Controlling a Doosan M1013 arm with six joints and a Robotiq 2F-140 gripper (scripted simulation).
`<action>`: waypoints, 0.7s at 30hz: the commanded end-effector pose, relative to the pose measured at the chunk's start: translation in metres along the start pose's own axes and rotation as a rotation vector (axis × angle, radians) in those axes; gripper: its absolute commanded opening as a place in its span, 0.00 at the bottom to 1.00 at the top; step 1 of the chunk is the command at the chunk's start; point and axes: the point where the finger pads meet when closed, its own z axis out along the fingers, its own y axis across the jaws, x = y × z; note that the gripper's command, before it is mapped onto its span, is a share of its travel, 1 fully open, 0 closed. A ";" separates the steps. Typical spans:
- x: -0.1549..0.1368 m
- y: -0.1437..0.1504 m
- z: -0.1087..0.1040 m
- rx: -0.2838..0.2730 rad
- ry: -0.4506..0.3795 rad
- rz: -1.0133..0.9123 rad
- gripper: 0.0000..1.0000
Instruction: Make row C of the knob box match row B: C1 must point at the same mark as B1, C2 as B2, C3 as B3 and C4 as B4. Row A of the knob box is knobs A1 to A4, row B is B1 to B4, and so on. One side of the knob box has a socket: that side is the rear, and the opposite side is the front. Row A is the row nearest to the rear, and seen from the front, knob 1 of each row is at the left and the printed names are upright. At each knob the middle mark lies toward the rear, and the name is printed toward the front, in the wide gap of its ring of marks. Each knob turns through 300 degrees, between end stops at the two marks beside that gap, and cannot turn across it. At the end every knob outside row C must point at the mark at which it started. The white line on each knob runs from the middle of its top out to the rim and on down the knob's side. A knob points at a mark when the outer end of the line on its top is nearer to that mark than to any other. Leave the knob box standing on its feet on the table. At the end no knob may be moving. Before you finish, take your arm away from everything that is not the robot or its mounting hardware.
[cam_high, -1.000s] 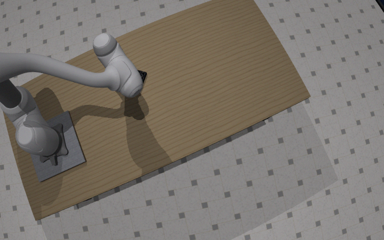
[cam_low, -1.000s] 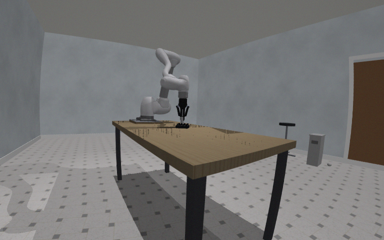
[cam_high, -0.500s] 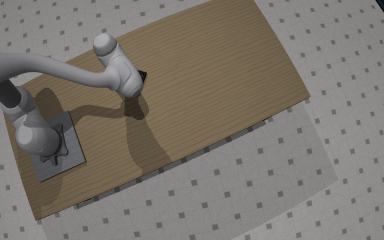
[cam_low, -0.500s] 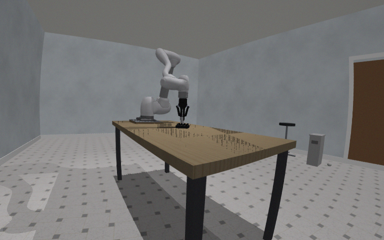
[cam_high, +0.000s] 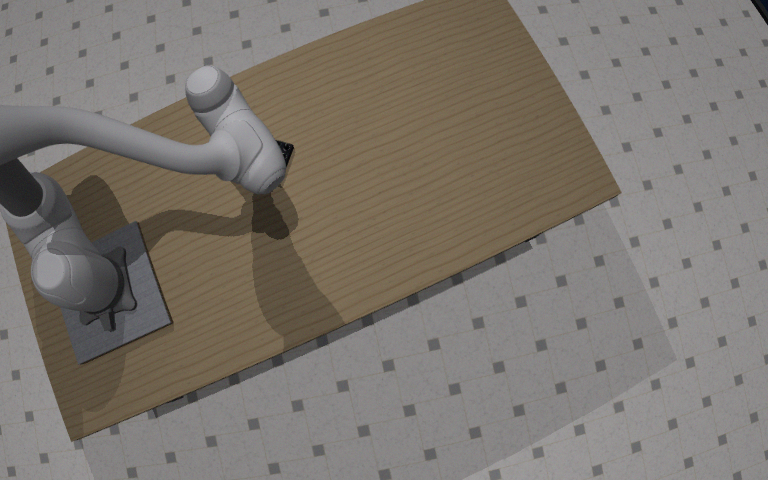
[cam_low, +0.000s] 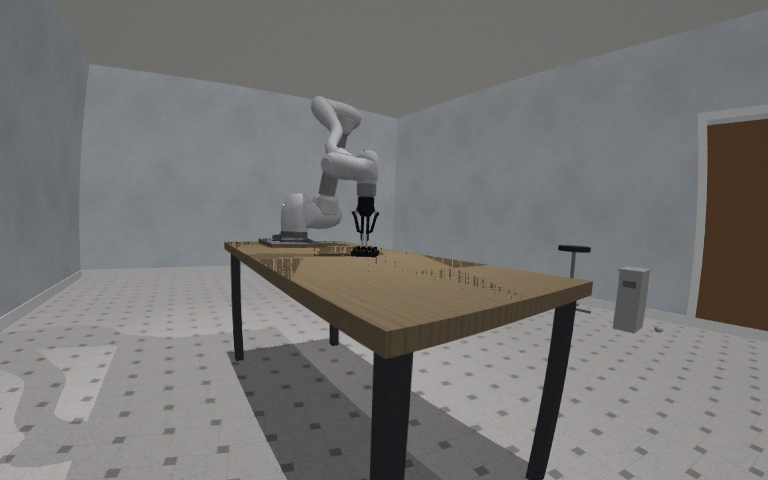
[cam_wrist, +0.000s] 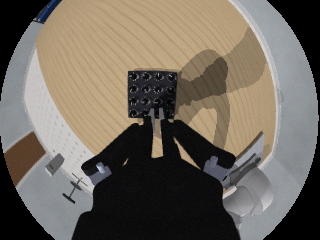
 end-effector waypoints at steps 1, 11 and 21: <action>0.000 0.000 0.000 0.003 -0.003 -0.051 0.05; 0.000 0.000 0.000 0.003 -0.003 -0.062 0.05; 0.000 0.000 0.000 0.003 -0.003 -0.062 0.12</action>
